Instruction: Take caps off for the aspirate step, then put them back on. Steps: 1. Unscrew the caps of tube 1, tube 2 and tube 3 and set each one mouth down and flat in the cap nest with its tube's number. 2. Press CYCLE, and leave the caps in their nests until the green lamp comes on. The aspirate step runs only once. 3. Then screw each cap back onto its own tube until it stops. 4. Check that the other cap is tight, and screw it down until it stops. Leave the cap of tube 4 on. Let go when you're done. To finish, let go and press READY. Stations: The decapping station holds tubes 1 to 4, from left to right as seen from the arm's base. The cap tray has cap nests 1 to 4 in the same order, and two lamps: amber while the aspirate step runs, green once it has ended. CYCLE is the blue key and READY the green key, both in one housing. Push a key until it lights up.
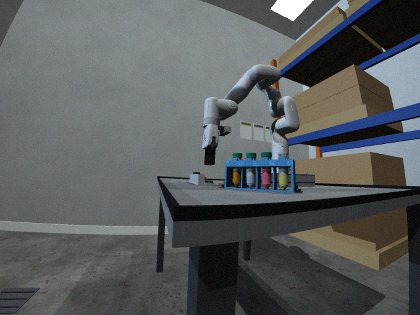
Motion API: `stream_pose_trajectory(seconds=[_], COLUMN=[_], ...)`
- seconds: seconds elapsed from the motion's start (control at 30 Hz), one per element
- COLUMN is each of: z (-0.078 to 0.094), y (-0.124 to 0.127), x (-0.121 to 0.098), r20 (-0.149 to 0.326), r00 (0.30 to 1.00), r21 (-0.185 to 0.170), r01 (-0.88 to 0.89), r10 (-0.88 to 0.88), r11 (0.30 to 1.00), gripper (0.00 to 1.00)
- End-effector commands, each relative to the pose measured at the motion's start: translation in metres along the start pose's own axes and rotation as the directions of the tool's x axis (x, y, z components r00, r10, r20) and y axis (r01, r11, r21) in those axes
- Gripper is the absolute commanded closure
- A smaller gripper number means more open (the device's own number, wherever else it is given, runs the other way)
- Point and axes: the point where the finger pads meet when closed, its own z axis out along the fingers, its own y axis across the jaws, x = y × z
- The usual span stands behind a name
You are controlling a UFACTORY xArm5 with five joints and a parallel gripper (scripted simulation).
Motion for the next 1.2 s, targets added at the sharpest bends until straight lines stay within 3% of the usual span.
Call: stream_pose_trajectory(seconds=[0.0,0.3,0.57,0.6,0.7,0.97,1.03,1.07,1.17], z=[-0.025,-0.068,-0.068,-0.068,-0.069,-0.069,-0.069,-0.069,-0.069], y=[0.000,-0.001,-0.001,0.006,0.027,0.051,0.051,0.058,0.069], x=[0.000,0.000,0.000,0.004,0.015,0.027,0.027,0.031,0.037], r20=[-0.003,-0.002,-0.002,-0.004,-0.007,-0.011,-0.011,-0.013,-0.013], r00=[1.000,1.000,1.000,0.997,0.957,0.845,0.845,0.785,0.717], r21=[-0.017,-0.017,-0.017,-0.016,-0.014,-0.012,-0.012,-0.012,-0.009], r01=[0.000,0.000,0.000,-0.083,-0.289,-0.534,-0.534,-0.619,-0.697], r10=[0.000,0.000,0.000,0.083,0.289,0.534,0.534,0.619,0.697], r11=[1.000,1.000,1.000,0.996,0.957,0.845,0.845,0.785,0.717], gripper=[0.54,0.54,0.54,0.54,0.54,0.54,0.54,0.54,0.54])
